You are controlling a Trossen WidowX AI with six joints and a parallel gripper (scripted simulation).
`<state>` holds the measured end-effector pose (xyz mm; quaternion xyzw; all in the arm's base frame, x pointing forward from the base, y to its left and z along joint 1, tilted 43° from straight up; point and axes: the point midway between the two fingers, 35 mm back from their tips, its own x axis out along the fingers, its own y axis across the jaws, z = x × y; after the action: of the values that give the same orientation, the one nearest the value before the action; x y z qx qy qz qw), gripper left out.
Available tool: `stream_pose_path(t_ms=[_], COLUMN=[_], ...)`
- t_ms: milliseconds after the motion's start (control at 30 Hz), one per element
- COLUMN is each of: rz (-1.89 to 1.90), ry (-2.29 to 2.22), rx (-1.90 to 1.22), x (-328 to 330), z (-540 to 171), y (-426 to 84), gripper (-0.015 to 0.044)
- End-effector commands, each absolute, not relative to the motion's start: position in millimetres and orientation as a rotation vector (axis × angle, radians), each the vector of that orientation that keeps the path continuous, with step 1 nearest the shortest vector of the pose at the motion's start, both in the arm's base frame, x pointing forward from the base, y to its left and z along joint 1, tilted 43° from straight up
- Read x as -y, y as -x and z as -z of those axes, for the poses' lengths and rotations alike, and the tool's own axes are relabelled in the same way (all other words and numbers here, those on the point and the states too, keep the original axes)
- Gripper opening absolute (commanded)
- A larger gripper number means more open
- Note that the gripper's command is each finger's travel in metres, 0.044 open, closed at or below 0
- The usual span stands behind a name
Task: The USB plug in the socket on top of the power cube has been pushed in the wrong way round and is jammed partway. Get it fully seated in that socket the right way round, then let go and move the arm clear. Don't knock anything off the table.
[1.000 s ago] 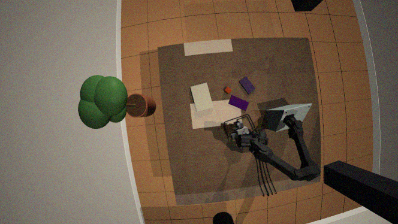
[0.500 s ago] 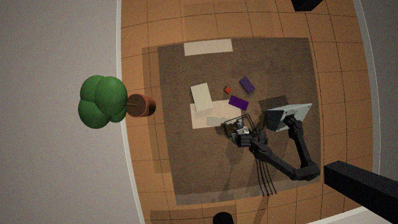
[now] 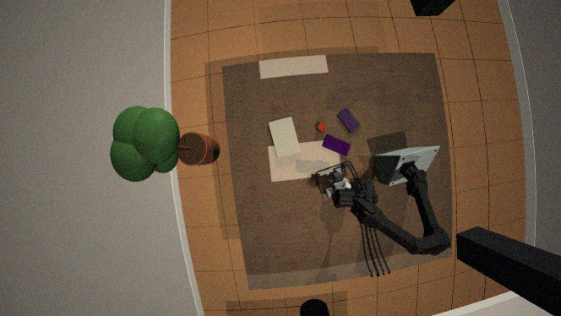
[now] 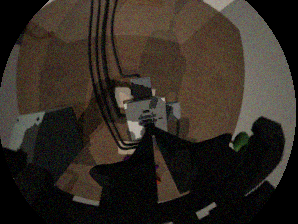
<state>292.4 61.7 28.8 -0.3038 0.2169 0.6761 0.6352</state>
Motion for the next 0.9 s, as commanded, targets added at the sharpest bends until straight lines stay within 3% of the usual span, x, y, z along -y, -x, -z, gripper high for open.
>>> stream_pose_path(t_ms=[0,867], rz=[-1.548,-1.55], ry=[0.694,0.691], rx=[-0.484,-0.479], x=[-62.9,-65.4], z=[-28.8,-26.9], y=[-292.5,-292.3], gripper=[0.0,0.0])
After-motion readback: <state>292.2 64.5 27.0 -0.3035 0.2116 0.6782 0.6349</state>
